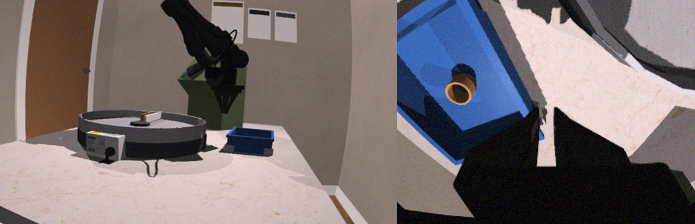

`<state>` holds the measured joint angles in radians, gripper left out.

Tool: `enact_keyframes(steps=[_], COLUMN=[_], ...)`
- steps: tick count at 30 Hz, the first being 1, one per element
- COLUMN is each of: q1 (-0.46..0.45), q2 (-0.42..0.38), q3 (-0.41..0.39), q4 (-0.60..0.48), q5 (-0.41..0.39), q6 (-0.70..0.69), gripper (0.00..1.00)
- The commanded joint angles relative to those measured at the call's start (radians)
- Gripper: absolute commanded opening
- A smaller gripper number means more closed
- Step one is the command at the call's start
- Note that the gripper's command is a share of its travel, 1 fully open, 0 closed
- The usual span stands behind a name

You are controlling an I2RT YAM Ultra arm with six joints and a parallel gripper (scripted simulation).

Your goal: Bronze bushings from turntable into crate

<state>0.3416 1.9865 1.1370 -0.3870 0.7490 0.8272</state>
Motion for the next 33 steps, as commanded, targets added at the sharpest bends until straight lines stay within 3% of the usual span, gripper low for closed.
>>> enact_keyframes(steps=[1,2,3,8,14,17,19,20,23,33], q1=[-0.048,-0.048,-0.094,-0.335,-0.642,-0.753,-0.753,-0.791,-0.839,-0.845], q2=[-0.116,-0.116,-0.193,-0.438,-0.627,-0.658,-0.658,-0.627,-0.651,-0.662], q3=[-0.085,-0.085,-0.148,-0.296,-0.335,-0.284,-0.284,-0.277,-0.261,-0.250], q4=[0.063,0.063,0.099,0.138,0.152,0.127,0.127,0.118,0.106,0.094], q5=[-0.020,-0.020,-0.043,-0.135,-0.334,-0.426,-0.426,-0.476,-0.515,-0.540], q6=[-0.106,-0.106,-0.170,-0.409,-0.692,-0.784,-0.784,-0.812,-0.851,-0.867], gripper=[0.13,0.13,0.13,0.13,0.13,0.13,0.13,0.13,0.13,0.13])
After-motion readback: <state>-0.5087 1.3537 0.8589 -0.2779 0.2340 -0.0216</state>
